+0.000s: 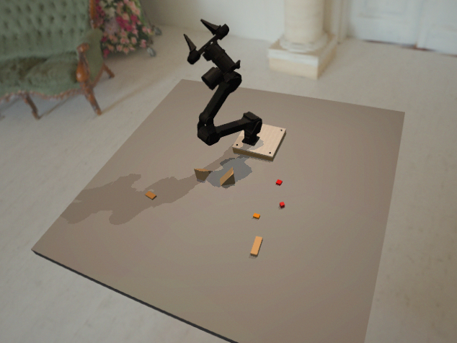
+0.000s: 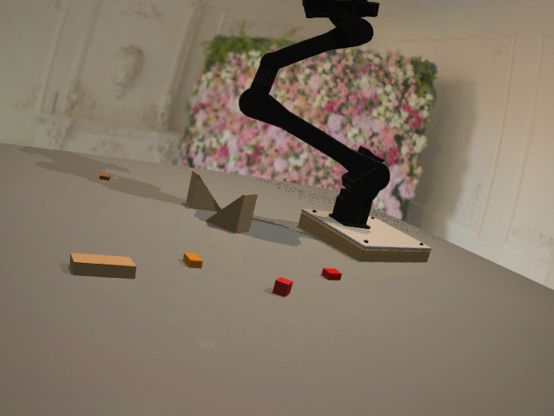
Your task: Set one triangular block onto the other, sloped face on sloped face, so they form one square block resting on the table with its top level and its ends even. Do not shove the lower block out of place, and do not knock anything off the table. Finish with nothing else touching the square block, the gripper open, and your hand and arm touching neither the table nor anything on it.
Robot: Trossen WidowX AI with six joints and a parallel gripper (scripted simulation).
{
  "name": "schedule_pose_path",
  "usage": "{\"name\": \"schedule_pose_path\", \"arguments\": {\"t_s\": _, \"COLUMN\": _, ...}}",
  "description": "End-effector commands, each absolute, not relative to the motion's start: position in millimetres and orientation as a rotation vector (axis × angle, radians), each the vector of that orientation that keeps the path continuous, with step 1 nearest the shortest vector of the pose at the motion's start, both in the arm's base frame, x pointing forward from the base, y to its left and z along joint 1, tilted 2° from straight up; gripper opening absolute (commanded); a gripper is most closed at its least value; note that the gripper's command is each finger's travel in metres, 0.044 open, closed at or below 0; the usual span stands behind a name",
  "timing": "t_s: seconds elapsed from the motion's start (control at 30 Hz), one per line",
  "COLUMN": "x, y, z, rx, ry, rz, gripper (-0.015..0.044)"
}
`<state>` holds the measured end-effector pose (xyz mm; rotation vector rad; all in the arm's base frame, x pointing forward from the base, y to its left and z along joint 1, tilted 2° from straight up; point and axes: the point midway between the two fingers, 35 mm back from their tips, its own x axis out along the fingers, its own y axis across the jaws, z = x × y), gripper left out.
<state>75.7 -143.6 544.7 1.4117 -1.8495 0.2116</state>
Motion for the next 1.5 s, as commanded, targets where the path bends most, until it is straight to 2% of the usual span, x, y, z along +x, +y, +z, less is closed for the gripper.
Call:
{"name": "schedule_pose_path", "arguments": {"t_s": 0.0, "x": 73.3, "y": -143.2, "z": 545.7, "rx": 1.407, "ry": -1.857, "rz": 0.219, "gripper": 0.0426}}
{"name": "schedule_pose_path", "arguments": {"t_s": 0.2, "x": -1.4, "y": -118.8, "z": 570.4, "rx": 1.208, "ry": -2.047, "rz": 0.475, "gripper": 0.0440}}
{"name": "schedule_pose_path", "arguments": {"t_s": 0.43, "x": -82.0, "y": -54.5, "z": 587.4, "rx": 0.862, "ry": -2.169, "rz": 0.821, "gripper": 0.0440}}
{"name": "schedule_pose_path", "arguments": {"t_s": 0.6, "x": -120.8, "y": 9.2, "z": 588.2, "rx": 0.577, "ry": -2.154, "rz": 1.056, "gripper": 0.0440}}
{"name": "schedule_pose_path", "arguments": {"t_s": 0.77, "x": -139.0, "y": 82.1, "z": 581.7, "rx": 0.283, "ry": -2.053, "rz": 1.247, "gripper": 0.0440}}
{"name": "schedule_pose_path", "arguments": {"t_s": 0.93, "x": -135.1, "y": 157.8, "z": 566.9, "rx": 0.001, "ry": -1.877, "rz": 1.392, "gripper": 0.0440}}
{"name": "schedule_pose_path", "arguments": {"t_s": 1.1, "x": -109.0, "y": 229.7, "z": 543.8, "rx": -0.254, "ry": -1.639, "rz": 1.489, "gripper": 0.0440}}
{"name": "schedule_pose_path", "arguments": {"t_s": 1.47, "x": 8.5, "y": 339.0, "z": 471.7, "rx": -0.640, "ry": -1.019, "rz": 1.523, "gripper": 0.0440}}
